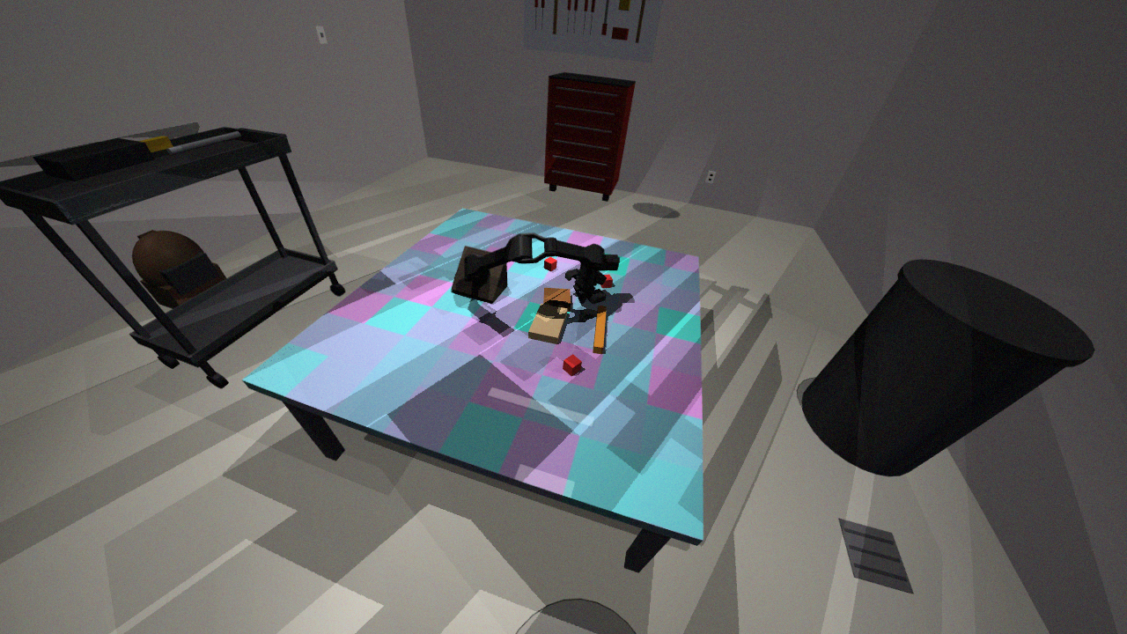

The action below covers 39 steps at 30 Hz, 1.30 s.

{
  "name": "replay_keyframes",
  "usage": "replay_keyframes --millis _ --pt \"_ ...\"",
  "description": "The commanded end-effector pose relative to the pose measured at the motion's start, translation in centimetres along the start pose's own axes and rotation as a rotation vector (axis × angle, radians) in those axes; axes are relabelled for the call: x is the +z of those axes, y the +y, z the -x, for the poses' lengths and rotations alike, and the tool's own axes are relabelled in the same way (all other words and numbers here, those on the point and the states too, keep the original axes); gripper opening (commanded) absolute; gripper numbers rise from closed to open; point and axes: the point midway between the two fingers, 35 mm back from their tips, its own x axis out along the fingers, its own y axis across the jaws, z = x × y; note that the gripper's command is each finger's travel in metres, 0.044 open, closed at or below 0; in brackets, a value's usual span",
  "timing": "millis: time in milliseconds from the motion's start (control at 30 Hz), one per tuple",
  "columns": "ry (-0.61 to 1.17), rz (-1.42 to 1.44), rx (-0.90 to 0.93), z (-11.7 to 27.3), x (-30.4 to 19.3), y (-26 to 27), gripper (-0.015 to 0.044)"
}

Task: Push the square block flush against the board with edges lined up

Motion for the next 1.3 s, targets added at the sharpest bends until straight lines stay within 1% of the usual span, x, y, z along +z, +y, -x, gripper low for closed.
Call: replay_keyframes --millis 0,267,733,1267 --pt "-0.026 -0.012 -0.011 4.5 0.3 -0.1 0.0000" --pt "-0.027 0.010 -0.011 4.9 0.3 0.2 0.0000" --pt "-0.029 0.486 -0.014 5.0 0.4 5.5 0.0000" --pt "-0.021 1.011 -0.020 4.7 -0.6 11.1 0.0000"
